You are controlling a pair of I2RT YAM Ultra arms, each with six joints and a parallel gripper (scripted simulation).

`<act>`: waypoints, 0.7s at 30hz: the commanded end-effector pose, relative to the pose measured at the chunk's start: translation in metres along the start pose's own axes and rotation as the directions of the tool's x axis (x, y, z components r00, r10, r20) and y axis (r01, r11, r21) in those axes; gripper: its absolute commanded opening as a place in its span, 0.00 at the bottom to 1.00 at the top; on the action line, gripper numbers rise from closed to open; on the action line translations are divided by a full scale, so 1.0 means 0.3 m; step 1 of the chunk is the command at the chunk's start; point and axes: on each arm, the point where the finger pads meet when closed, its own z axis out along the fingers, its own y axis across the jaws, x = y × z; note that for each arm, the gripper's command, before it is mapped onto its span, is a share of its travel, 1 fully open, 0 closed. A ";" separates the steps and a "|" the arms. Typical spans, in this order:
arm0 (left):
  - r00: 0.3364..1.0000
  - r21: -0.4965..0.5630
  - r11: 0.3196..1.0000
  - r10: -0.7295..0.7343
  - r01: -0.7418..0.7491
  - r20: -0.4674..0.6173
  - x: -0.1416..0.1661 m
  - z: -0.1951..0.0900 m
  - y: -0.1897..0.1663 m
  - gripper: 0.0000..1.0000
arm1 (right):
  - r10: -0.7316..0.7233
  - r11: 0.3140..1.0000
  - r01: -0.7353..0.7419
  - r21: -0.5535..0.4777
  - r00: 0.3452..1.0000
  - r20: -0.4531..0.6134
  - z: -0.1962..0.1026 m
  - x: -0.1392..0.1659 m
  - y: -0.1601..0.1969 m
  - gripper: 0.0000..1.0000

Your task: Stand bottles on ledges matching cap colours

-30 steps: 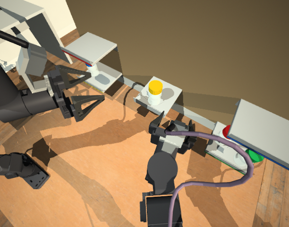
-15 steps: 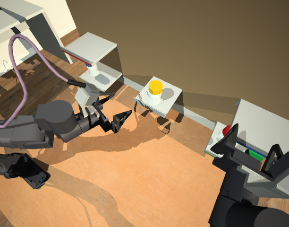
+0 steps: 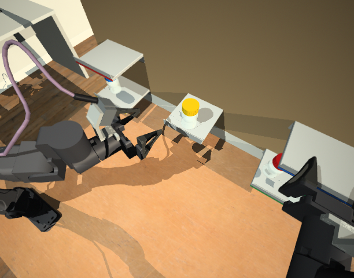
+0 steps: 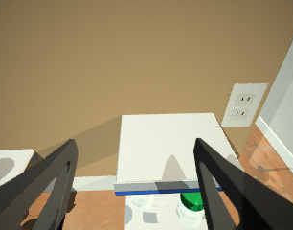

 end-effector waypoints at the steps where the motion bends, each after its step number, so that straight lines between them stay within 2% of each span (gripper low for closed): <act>1: 0.999 0.001 1.000 -0.012 0.012 0.037 -0.046 -0.017 -0.009 1.00 | -0.007 1.000 0.007 -0.011 1.000 0.024 0.001 -0.051 0.003 0.89; 5: 0.999 -0.005 1.000 -0.012 0.012 0.037 -0.047 -0.013 0.001 1.00 | -0.007 1.000 0.007 -0.011 1.000 0.024 0.001 -0.051 0.003 0.89; 7: 0.997 0.005 1.000 -0.020 0.019 0.071 -0.074 -0.013 -0.006 0.81 | -0.006 1.000 0.006 -0.019 1.000 -0.002 -0.002 -0.030 0.013 0.89; 11: 0.992 0.027 0.999 -0.024 0.021 0.121 -0.068 0.031 -0.015 0.81 | -0.005 0.997 0.000 -0.077 0.999 -0.054 -0.037 0.014 0.084 0.89; 16: 0.986 0.030 1.000 -0.005 0.000 0.168 0.019 0.158 -0.017 0.81 | -0.032 0.958 -0.010 -0.288 0.989 -0.142 -0.153 0.083 0.321 0.89; 18: 0.986 0.030 1.000 -0.005 0.000 0.168 0.019 0.158 -0.017 0.81 | -0.032 0.958 -0.010 -0.288 0.989 -0.142 -0.153 0.083 0.321 0.89; 19: 0.982 0.031 1.000 -0.010 0.005 0.191 0.006 0.182 -0.020 0.81 | -0.045 0.948 -0.010 -0.319 0.986 -0.162 -0.179 0.109 0.359 0.89; 21: 0.981 0.028 1.000 0.000 -0.006 0.195 0.047 0.228 -0.019 0.81 | -0.066 0.921 -0.010 -0.389 0.981 -0.181 -0.234 0.129 0.430 0.89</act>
